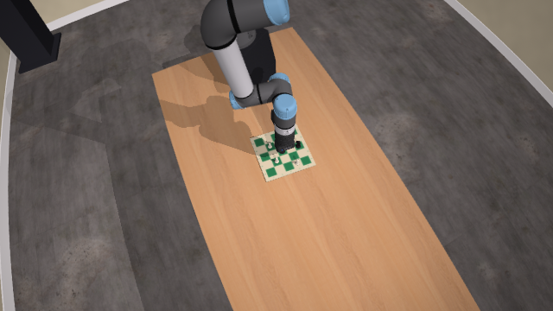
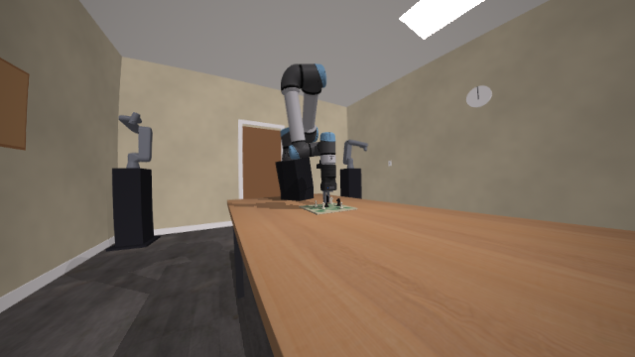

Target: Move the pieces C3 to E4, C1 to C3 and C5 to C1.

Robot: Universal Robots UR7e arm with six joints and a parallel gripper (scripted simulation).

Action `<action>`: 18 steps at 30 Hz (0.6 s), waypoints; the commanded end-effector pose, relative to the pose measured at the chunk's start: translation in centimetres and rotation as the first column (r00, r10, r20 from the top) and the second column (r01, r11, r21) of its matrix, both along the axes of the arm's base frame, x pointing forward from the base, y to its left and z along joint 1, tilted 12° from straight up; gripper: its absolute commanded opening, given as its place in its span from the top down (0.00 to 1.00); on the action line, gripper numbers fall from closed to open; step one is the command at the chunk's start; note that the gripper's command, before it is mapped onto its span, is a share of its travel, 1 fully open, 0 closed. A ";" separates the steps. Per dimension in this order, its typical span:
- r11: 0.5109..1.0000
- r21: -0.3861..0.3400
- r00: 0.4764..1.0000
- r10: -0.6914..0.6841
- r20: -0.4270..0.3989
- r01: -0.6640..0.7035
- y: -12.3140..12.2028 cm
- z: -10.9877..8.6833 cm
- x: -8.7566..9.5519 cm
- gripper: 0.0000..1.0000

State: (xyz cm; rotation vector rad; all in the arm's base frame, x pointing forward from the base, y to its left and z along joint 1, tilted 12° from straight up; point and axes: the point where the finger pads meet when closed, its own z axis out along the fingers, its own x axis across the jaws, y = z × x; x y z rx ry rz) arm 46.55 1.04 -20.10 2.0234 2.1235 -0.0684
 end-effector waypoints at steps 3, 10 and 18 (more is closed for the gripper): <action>1.000 0.000 1.000 0.000 0.001 0.000 0.0 0.0 0.0 1.00; 1.000 0.000 1.000 0.000 0.001 0.000 0.0 0.0 0.0 1.00; 1.000 0.000 1.000 0.000 0.001 0.000 0.0 0.0 0.0 0.84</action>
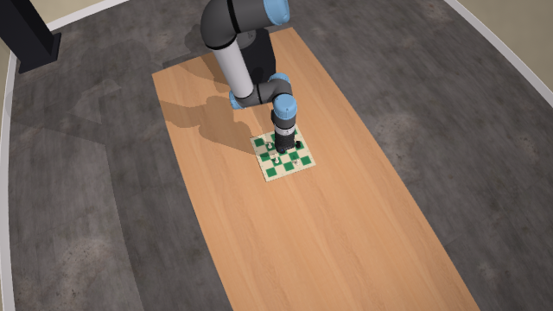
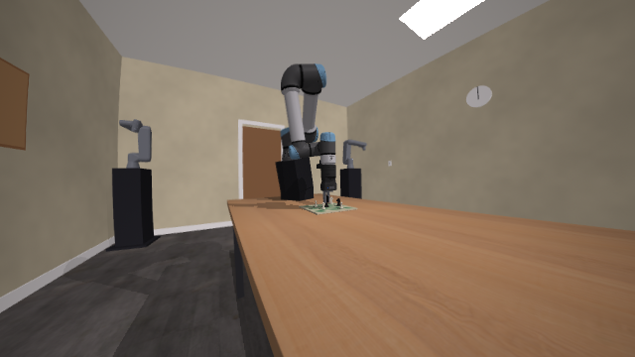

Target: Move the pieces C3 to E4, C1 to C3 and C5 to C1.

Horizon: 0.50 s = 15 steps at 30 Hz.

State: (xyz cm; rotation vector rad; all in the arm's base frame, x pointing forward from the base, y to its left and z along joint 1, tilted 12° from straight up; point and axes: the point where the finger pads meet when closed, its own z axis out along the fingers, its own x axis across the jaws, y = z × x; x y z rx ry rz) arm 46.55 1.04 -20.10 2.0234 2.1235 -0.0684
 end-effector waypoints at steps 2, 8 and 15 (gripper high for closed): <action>1.000 0.000 1.000 0.000 0.001 0.000 0.0 0.0 0.0 0.84; 1.000 0.000 1.000 0.000 0.001 0.000 0.0 0.0 0.0 0.52; 1.000 0.000 1.000 0.000 0.001 0.000 0.0 0.0 0.0 0.21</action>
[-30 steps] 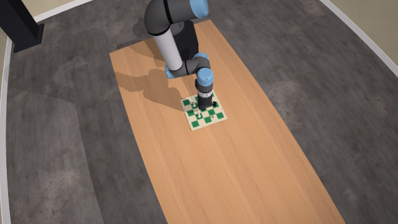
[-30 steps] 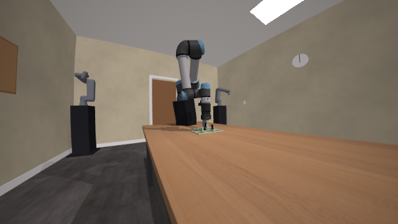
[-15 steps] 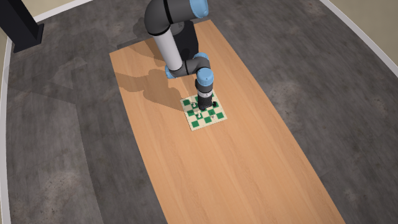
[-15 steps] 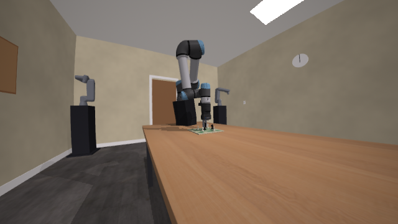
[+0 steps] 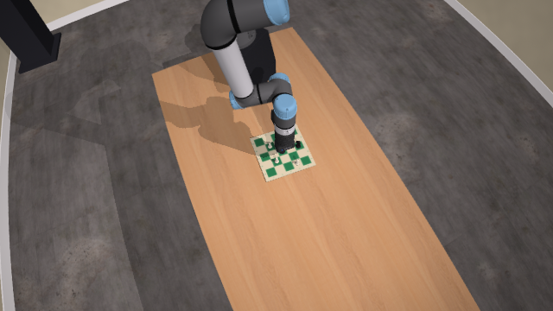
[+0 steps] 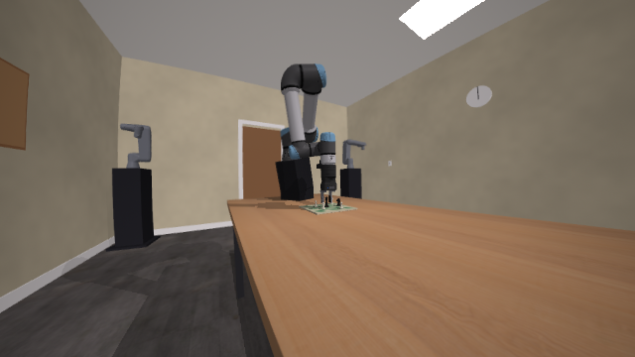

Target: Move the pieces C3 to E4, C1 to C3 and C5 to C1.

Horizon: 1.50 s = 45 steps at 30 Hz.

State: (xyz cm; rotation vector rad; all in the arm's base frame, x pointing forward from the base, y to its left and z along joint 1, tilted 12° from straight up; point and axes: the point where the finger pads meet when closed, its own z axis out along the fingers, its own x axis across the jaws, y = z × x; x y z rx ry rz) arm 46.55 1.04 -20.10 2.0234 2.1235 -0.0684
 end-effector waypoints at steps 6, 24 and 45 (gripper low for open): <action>1.000 0.000 1.000 0.000 0.001 0.000 0.0 0.0 0.0 0.21; 1.000 0.000 1.000 0.000 0.001 0.000 0.5 2.9 -0.3 0.21; 1.000 0.000 1.000 0.000 0.001 0.000 1.6 8.8 -1.0 0.21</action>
